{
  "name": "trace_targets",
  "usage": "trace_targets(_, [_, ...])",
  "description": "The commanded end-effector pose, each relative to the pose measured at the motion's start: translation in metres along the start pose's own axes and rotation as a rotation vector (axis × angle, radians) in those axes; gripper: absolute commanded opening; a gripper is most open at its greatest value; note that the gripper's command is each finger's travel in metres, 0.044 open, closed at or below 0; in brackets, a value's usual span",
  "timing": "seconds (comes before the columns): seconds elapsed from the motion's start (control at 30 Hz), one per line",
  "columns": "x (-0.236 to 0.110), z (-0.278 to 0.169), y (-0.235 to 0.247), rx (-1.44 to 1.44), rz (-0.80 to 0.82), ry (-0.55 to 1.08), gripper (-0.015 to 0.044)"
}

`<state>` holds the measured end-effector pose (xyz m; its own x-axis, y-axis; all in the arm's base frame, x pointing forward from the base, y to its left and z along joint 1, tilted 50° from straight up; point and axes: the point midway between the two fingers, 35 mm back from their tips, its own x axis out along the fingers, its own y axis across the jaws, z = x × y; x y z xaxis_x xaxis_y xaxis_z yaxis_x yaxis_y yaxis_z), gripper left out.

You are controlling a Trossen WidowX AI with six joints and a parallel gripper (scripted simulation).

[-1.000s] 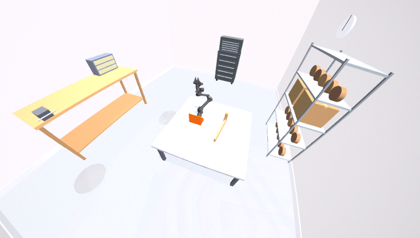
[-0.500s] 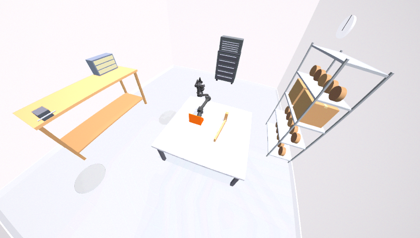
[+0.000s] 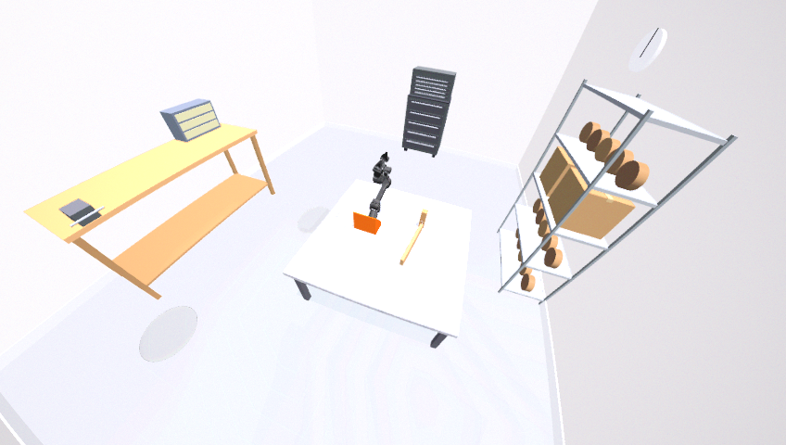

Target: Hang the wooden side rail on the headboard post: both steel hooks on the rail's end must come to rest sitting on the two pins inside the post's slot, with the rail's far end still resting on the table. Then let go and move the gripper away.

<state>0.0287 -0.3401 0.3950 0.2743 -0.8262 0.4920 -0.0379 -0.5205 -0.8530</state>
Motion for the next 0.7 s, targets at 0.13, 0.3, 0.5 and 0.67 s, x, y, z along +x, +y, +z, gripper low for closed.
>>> trace_targets(0.13, [0.004,0.071,0.029,-0.034,0.082,-0.241,0.044])
trace_targets(0.3, [-0.002,0.12,0.042,-0.06,0.11,-0.407,0.044])
trace_targets(0.5, [-0.018,0.178,0.052,-0.092,0.12,-0.614,0.044])
trace_targets(0.67, [-0.038,0.225,0.056,-0.117,0.107,-0.79,0.044])
